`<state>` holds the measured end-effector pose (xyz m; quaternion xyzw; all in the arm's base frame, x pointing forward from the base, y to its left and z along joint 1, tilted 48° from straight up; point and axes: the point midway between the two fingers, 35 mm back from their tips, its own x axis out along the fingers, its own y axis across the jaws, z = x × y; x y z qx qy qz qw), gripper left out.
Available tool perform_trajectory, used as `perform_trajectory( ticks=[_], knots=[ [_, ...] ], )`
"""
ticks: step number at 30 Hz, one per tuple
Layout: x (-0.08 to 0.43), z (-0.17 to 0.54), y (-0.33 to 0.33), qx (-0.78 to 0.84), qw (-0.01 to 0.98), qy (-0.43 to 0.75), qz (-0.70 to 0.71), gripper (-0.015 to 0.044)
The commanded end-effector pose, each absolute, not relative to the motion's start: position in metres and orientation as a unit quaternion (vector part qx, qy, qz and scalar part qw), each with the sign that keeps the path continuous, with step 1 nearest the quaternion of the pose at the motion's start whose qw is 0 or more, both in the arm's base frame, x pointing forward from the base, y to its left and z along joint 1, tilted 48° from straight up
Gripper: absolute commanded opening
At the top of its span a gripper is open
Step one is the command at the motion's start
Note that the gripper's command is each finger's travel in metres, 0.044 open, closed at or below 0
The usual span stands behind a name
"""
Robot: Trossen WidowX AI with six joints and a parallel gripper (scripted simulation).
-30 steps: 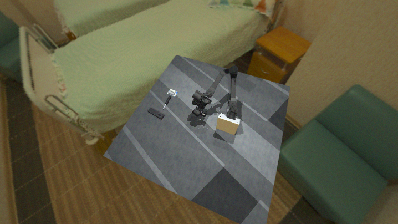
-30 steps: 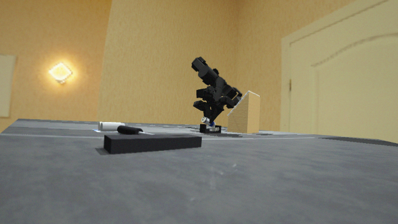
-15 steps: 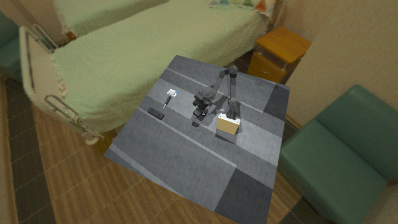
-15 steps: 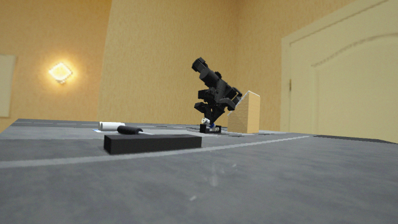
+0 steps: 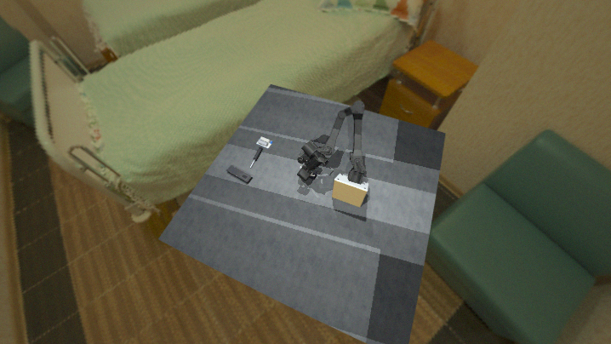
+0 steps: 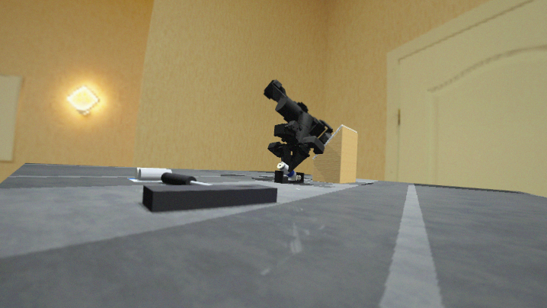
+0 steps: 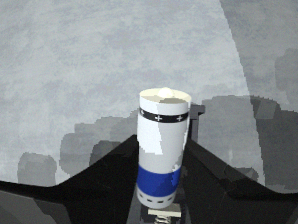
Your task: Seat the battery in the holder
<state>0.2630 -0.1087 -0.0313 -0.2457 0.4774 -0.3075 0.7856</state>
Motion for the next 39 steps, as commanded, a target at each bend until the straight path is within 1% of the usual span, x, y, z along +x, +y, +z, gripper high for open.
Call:
perform_trajectory(
  ticks=[1, 39],
  knots=[
    [0.255, -0.034, -0.112, -0.251, 0.785, 0.477, -0.304, 0.0081],
    [0.237, -0.035, -0.113, -0.25, 0.791, 0.476, -0.291, 0.0081]
  ],
)
